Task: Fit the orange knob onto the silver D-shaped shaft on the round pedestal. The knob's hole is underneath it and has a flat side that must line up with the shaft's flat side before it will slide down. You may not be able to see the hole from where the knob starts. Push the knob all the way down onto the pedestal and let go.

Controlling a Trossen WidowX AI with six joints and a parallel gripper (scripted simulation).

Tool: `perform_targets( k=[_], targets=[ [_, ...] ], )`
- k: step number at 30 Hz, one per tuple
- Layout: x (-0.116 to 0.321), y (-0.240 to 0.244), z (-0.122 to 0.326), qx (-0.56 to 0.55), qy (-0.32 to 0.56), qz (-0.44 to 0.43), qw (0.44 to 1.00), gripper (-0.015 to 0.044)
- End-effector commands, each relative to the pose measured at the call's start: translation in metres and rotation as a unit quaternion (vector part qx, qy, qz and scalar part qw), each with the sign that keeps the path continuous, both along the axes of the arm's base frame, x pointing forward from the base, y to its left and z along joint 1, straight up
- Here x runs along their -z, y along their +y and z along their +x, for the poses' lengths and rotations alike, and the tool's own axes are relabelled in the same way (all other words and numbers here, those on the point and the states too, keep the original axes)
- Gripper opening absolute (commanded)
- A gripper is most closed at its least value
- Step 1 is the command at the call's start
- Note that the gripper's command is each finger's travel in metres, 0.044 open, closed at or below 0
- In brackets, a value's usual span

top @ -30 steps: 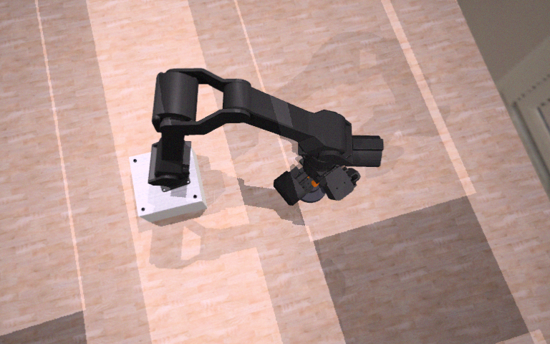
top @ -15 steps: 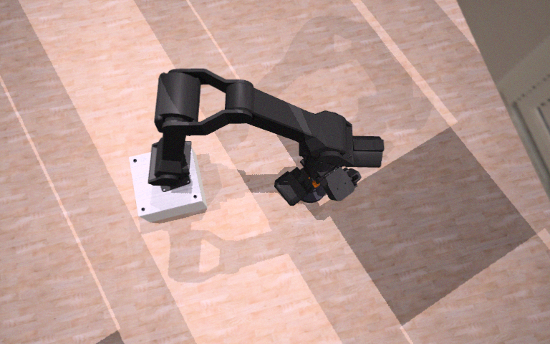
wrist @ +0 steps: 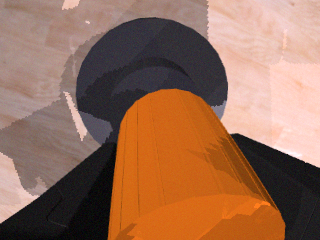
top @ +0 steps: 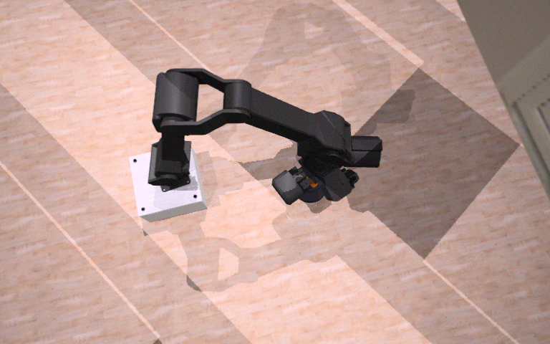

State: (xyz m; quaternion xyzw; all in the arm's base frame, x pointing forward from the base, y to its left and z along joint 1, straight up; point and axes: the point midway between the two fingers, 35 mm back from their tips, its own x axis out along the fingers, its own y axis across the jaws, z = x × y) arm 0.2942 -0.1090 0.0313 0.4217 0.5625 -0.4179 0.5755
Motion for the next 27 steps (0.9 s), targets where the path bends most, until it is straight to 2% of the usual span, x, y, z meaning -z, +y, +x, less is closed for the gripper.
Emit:
perform_targets(
  k=[1,4,27],
  targets=[
    [-0.0042,0.0000,-0.0001,0.047,-0.004,0.000,0.999,0.0000],
    [-0.0048,-0.0002,0.0004,0.089,-0.005,0.000,0.996,0.0000],
    [0.0009,-0.0014,0.0039,0.089,-0.005,0.000,0.996,0.0000]
  ],
)
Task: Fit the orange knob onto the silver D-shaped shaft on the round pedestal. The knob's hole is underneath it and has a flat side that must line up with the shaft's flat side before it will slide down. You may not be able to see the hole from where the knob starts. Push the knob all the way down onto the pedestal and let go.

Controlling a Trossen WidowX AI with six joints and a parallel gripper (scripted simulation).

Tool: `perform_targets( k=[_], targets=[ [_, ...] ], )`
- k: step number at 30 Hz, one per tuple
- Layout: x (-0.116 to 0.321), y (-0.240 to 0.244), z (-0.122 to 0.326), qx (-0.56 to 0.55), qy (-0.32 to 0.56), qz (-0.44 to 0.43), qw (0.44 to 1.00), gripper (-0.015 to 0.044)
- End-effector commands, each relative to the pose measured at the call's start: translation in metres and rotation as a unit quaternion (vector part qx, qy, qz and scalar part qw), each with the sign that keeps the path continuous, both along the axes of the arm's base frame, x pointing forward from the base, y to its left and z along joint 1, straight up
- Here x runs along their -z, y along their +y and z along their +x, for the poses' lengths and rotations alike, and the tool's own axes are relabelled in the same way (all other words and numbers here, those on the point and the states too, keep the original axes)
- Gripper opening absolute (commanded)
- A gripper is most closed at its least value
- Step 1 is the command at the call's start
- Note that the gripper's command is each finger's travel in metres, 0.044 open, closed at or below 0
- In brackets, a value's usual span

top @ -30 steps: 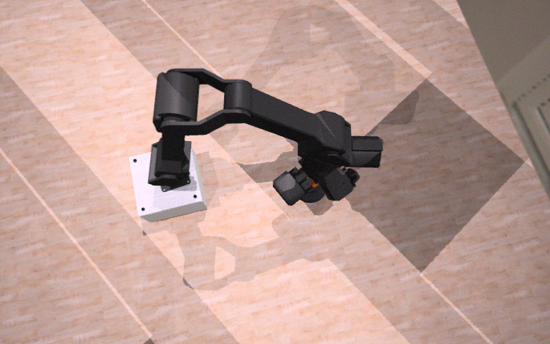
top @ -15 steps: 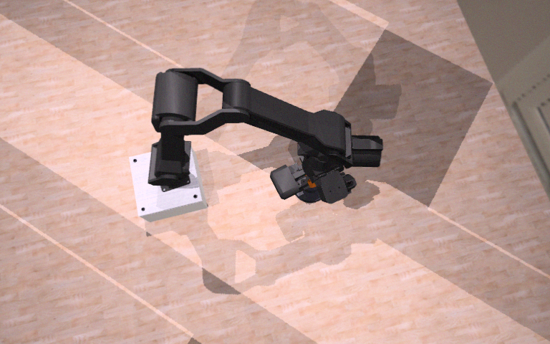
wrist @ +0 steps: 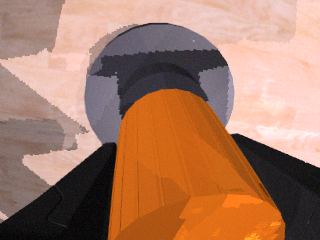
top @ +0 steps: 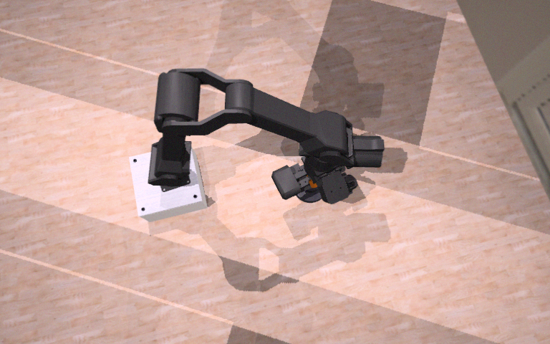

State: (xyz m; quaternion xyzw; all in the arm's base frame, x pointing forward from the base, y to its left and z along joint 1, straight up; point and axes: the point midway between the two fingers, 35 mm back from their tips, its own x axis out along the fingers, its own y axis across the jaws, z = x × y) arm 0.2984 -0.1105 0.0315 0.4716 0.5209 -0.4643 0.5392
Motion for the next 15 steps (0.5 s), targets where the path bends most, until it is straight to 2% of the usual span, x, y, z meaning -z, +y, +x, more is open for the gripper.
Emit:
perform_targets(
  k=[1,15],
  targets=[
    [0.0012,0.0002,-0.0006,0.002,0.000,0.000,1.000,0.0000],
    [-0.0031,0.0016,-0.0044,0.002,0.000,0.000,1.000,0.0000]
  ],
)
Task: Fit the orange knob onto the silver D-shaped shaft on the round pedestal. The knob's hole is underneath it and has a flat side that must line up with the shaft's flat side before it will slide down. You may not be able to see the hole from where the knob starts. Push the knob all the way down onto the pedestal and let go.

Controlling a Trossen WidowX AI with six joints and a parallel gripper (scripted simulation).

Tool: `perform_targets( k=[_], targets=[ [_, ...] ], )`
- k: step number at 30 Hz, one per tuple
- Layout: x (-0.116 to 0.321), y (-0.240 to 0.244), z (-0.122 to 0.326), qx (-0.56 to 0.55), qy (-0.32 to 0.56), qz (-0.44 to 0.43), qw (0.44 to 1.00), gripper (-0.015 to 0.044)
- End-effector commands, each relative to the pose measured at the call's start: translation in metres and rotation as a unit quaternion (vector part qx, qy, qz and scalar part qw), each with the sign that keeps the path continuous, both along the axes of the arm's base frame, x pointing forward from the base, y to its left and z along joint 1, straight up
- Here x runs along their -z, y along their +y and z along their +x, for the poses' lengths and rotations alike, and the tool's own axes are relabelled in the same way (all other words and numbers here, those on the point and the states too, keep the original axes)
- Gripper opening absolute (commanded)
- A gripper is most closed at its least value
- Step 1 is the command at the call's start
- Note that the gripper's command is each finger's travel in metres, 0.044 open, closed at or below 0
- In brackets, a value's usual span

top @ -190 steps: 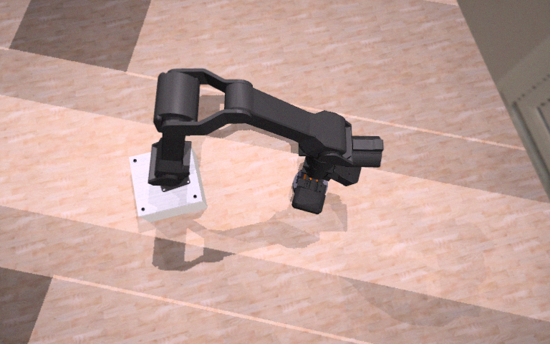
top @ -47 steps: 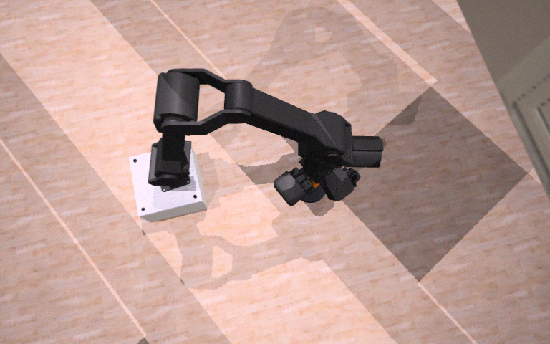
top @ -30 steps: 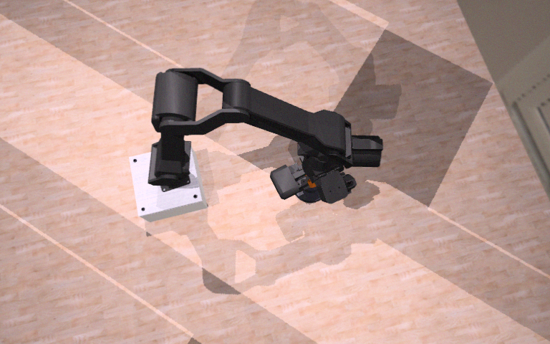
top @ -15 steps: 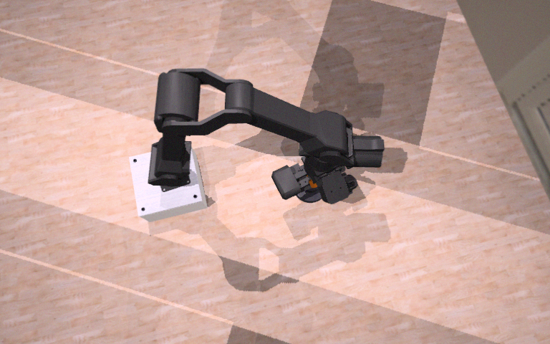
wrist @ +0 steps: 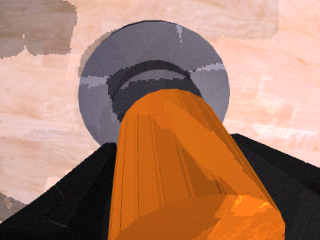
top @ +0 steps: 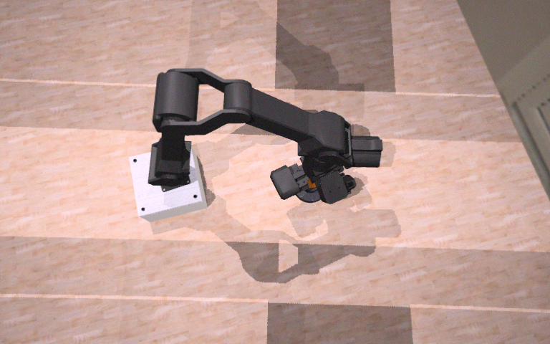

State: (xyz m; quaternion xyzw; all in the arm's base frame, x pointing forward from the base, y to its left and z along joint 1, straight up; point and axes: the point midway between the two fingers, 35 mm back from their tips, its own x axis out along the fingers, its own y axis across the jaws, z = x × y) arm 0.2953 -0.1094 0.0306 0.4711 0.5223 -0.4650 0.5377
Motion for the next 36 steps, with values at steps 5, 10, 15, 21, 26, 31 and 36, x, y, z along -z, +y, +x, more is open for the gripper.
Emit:
perform_targets(
  k=[5,10,15,21,26,31,36],
  targets=[
    [-0.0049,0.0005,-0.0013,0.064,-0.002,0.001,0.998,0.0000],
    [-0.0054,0.0002,-0.0006,0.106,-0.003,0.002,0.994,0.0000],
    [-0.0044,-0.0006,0.0018,0.106,-0.003,0.002,0.994,0.0000],
    [-0.0020,-0.0015,0.0041,0.106,-0.003,0.002,0.994,0.0000],
    [-0.0007,-0.0013,0.0036,0.106,-0.003,0.002,0.994,0.0000],
    [0.0003,-0.0011,0.0031,0.106,-0.003,0.002,0.994,0.0000],
    [0.0003,-0.0005,0.0013,0.106,-0.003,0.002,0.994,0.0000]
  ],
)
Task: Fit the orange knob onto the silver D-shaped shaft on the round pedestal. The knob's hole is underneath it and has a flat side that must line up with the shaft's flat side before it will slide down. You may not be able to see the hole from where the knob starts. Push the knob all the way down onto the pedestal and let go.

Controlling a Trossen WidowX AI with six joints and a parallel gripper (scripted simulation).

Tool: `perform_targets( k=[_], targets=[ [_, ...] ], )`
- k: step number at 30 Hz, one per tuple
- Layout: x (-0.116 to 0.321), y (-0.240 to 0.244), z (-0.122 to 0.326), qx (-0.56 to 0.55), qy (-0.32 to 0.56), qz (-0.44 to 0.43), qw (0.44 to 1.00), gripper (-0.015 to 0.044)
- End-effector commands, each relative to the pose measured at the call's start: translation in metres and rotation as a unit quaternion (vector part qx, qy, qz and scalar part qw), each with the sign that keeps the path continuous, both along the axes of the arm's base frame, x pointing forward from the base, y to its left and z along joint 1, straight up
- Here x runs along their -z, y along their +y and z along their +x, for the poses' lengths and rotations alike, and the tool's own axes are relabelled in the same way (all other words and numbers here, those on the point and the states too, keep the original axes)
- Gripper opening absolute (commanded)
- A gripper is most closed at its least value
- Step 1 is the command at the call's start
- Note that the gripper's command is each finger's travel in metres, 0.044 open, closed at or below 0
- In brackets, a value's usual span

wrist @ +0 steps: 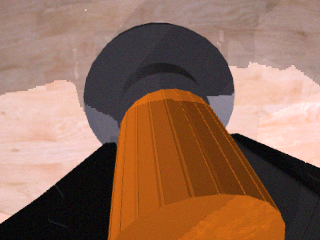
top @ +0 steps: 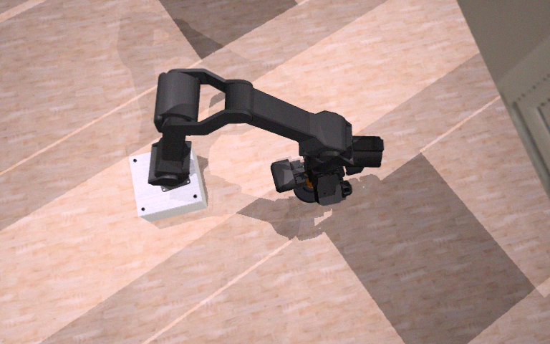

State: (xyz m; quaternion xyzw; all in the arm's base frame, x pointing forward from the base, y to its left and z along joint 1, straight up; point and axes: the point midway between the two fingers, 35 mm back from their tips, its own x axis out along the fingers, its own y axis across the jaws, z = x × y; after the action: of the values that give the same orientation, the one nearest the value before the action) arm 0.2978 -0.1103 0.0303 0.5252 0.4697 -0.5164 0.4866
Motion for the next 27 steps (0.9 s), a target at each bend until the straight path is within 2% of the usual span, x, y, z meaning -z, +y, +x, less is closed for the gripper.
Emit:
perform_targets(
  k=[1,11,18,27],
  targets=[
    [0.0000,0.0004,-0.0012,0.002,0.000,0.000,1.000,0.0000],
    [-0.0043,0.0014,-0.0037,0.006,0.000,0.000,1.000,0.0000],
    [-0.0058,0.0012,-0.0032,0.106,-0.001,0.003,0.994,0.0000],
    [-0.0038,-0.0003,0.0009,0.106,-0.001,0.003,0.994,0.0000]
  ],
)
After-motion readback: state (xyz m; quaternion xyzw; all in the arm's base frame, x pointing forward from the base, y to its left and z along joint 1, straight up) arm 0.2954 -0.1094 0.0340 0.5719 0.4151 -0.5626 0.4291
